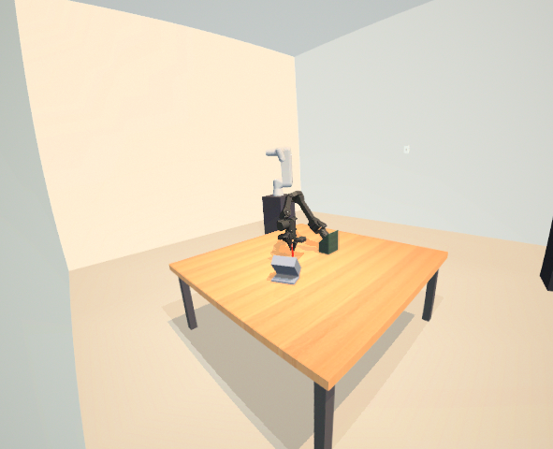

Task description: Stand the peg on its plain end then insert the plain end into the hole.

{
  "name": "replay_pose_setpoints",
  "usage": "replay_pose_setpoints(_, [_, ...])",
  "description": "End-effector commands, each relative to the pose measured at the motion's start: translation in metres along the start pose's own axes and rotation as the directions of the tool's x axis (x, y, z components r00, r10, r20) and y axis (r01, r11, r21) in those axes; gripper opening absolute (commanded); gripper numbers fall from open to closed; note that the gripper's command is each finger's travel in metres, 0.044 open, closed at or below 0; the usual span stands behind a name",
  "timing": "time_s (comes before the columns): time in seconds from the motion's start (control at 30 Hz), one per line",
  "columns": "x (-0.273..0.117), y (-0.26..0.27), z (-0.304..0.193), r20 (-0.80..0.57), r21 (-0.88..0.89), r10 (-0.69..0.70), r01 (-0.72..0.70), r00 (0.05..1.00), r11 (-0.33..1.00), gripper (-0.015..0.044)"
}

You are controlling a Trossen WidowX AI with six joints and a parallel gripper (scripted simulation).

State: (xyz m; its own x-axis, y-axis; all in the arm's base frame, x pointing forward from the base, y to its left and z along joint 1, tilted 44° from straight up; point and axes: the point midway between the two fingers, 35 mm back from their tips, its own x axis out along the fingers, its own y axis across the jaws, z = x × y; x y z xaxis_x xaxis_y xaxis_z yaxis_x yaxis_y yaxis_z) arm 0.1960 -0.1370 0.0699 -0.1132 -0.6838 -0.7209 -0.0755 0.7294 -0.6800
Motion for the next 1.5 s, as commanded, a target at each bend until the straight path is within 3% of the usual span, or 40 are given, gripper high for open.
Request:
replay_pose_setpoints(0.0, [0.000, 0.000, 0.000, -0.001, 0.003, 0.001, -0.001, 1.000, 1.000, 0.0033])
replay_pose_setpoints(0.17, [0.000, 0.000, 0.000, -0.001, 0.003, 0.001, -0.001, 1.000, 1.000, 0.0000])
replay_pose_setpoints(1.0, [-0.079, 0.001, 0.006, -0.005, -0.001, 0.000, 0.000, 1.000, 1.000, 0.0000])
replay_pose_setpoints(1.47, [-0.076, 0.013, 0.020, 0.063, 0.054, 0.023, -0.026, 0.998, 0.998, 0.0000])
